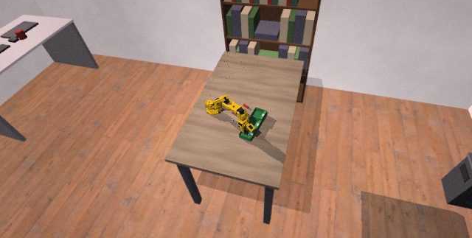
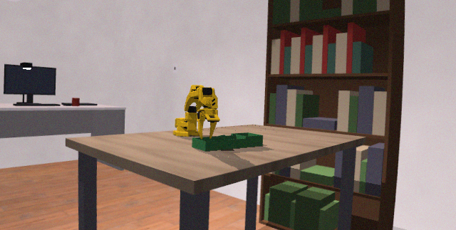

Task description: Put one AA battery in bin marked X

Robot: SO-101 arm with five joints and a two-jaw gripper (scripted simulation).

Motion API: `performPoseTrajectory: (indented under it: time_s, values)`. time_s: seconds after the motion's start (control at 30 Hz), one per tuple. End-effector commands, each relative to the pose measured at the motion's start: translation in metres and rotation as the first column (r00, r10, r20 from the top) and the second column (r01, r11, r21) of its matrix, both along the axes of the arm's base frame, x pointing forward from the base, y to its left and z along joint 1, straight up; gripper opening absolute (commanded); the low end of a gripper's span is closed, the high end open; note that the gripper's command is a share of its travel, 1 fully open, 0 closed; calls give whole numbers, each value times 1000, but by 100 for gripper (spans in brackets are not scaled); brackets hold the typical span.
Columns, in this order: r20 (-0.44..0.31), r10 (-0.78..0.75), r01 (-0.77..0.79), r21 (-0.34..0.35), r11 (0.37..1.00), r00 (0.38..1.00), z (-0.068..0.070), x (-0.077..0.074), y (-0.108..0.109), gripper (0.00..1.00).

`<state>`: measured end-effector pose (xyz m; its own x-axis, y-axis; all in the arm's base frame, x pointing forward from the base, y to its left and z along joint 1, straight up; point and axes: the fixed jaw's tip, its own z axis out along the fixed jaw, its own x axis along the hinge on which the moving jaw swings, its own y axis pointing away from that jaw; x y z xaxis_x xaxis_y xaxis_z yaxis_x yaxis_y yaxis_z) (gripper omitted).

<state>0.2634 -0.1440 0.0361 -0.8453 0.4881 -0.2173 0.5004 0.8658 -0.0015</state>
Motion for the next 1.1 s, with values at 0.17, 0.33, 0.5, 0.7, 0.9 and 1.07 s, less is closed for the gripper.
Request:
performPoseTrajectory:
  time_s: [0.17,0.33,0.5,0.7,0.9,1.07]
  values:
    - [94,-14,19,-50,999,995,42,2,-4,16]
    - [105,-14,20,-56,998,994,55,-1,-2,16]
    - [109,-14,21,-58,998,994,60,-3,-1,16]
    - [110,-14,21,-59,998,994,60,-3,-1,16]
    - [110,-14,21,-59,998,994,60,-3,-1,16]
    - [110,-14,21,-59,998,994,60,-3,-1,16]
